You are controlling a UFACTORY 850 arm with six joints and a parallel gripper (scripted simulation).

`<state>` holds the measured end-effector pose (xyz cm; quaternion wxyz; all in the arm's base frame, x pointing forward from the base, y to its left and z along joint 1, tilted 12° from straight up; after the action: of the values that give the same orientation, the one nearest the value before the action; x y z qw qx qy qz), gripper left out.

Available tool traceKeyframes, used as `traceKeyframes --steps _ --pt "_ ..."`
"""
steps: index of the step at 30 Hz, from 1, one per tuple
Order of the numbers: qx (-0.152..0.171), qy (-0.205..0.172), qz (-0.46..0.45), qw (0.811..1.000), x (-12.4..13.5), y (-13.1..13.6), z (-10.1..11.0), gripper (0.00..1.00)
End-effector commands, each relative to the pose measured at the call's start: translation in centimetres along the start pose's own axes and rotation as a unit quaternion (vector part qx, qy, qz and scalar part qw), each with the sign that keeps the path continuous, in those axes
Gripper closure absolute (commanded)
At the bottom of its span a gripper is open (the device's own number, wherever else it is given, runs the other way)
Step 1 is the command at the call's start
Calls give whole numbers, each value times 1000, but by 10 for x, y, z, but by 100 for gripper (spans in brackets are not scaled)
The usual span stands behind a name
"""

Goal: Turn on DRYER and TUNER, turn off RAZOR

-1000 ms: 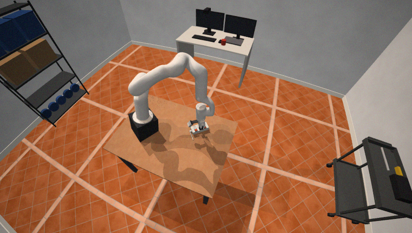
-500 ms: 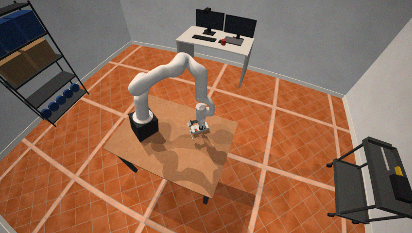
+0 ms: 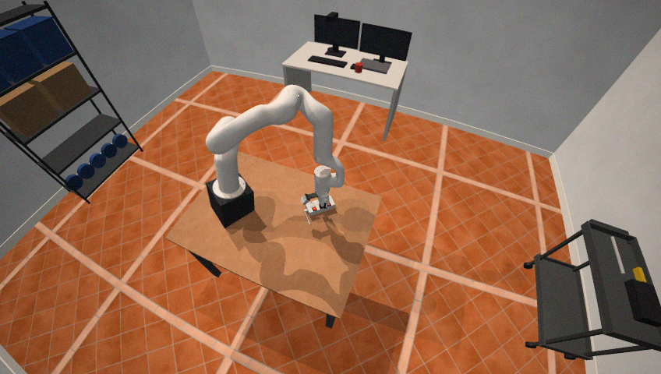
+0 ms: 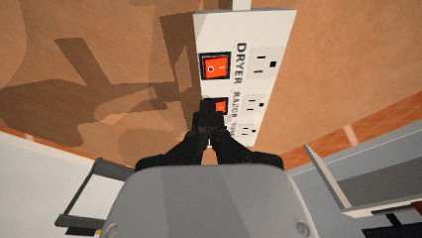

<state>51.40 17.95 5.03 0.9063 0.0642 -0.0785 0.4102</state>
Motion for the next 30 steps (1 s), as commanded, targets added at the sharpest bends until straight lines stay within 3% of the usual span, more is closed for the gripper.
traceKeyframes --steps 1,30 --pt "-1 -1 0 1000 1 0 -2 100" --pt "-1 -1 0 1000 1 0 -4 100"
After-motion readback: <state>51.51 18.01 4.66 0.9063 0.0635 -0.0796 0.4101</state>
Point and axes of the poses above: the point where the finger pads meet when closed, its own z axis back along the fingers, its own y axis across the jaws, x = y × z, the point moved 9 cm from there along z, back along the fingers, and after that the axes turned 3 degrees about z, right-handed, at the moved point
